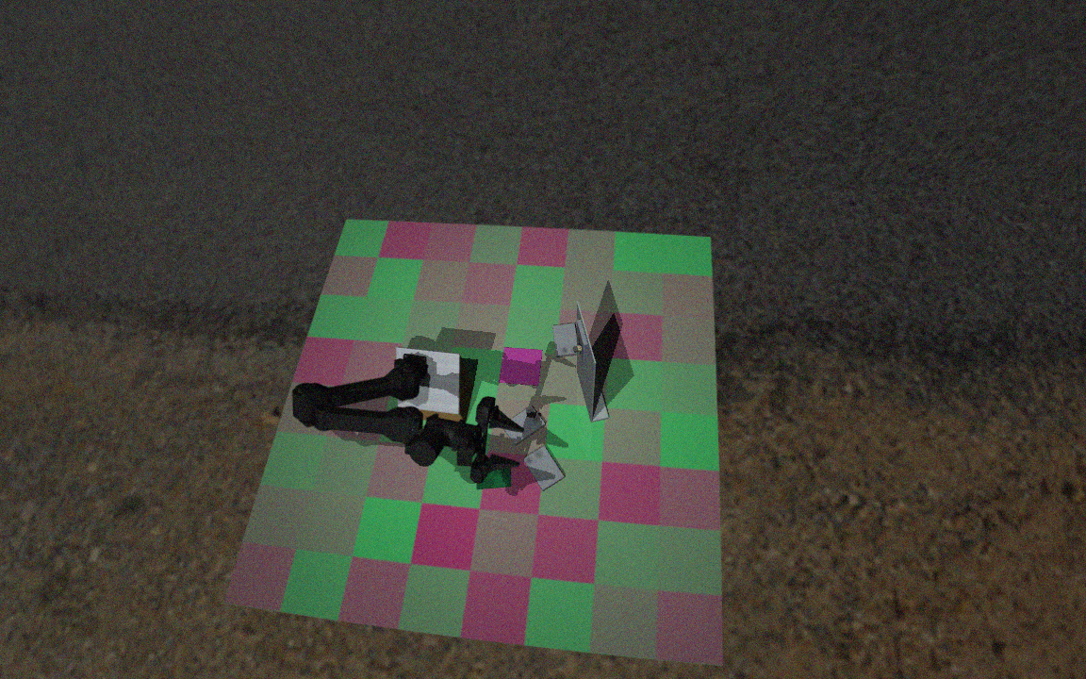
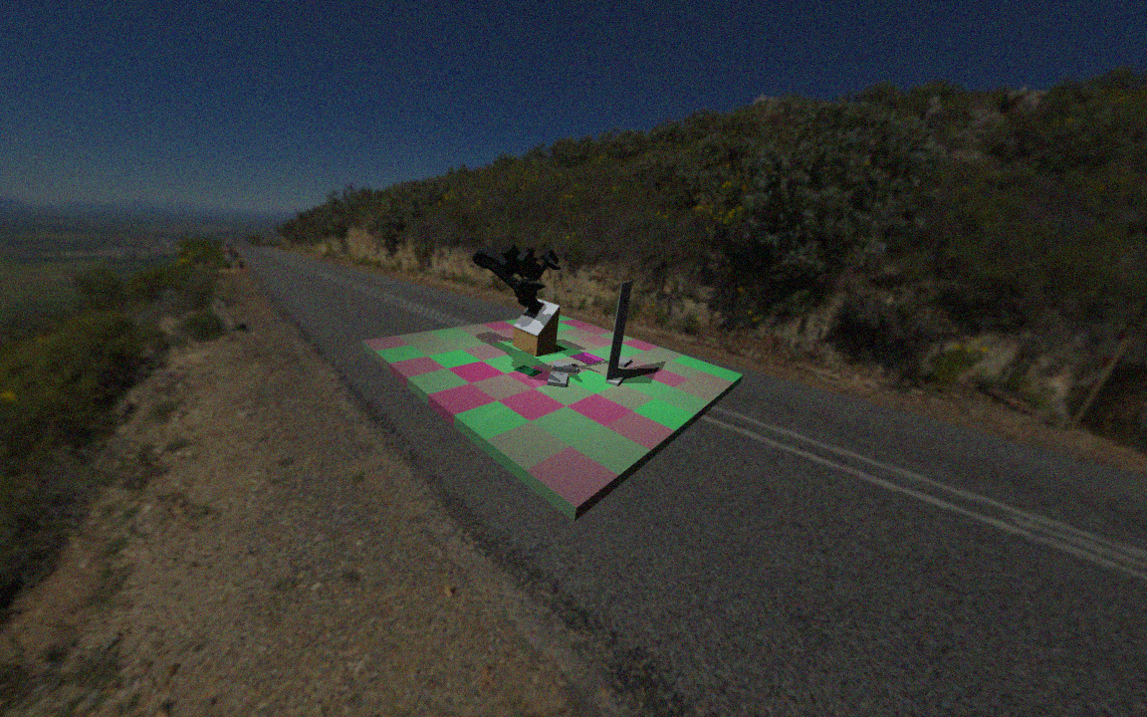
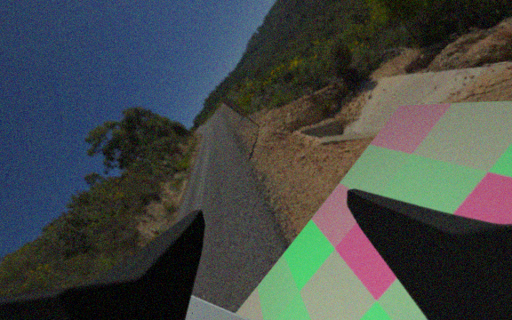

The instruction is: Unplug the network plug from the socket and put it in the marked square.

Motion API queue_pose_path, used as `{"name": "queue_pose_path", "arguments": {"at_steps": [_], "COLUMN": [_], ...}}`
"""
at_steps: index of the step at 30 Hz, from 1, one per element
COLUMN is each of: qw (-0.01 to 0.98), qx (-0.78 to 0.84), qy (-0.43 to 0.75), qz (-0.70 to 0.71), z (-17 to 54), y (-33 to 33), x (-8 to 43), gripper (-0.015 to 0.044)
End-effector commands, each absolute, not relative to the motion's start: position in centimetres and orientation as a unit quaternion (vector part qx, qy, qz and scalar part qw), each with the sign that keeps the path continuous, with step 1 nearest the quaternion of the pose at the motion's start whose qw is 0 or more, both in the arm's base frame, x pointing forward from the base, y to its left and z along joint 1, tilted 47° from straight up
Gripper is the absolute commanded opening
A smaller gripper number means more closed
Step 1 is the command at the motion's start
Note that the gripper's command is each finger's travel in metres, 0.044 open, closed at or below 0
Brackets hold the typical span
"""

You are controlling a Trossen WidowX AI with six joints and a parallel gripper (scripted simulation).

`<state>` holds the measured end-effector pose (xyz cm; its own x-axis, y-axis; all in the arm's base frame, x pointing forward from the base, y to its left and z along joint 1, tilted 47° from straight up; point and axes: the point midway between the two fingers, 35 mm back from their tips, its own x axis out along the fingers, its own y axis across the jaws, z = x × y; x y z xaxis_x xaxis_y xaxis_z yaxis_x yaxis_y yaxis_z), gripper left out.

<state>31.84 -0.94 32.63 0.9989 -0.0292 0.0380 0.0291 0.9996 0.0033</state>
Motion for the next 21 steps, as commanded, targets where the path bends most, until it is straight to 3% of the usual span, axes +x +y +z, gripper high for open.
{"name": "queue_pose_path", "arguments": {"at_steps": [1, 9, 21], "qw": [1.000, 0.988, 0.909], "qx": [0.004, 0.122, 0.310], "qy": [-0.017, 0.072, 0.246], "qz": [-0.013, 0.060, 0.127], "z": [32.5, 24.7, 12.6], "y": [-0.9, 2.5, 7.8], "x": [31.9, 33.5, 31.3], "gripper": [0.0374, 0.0164, 0.0156]}}
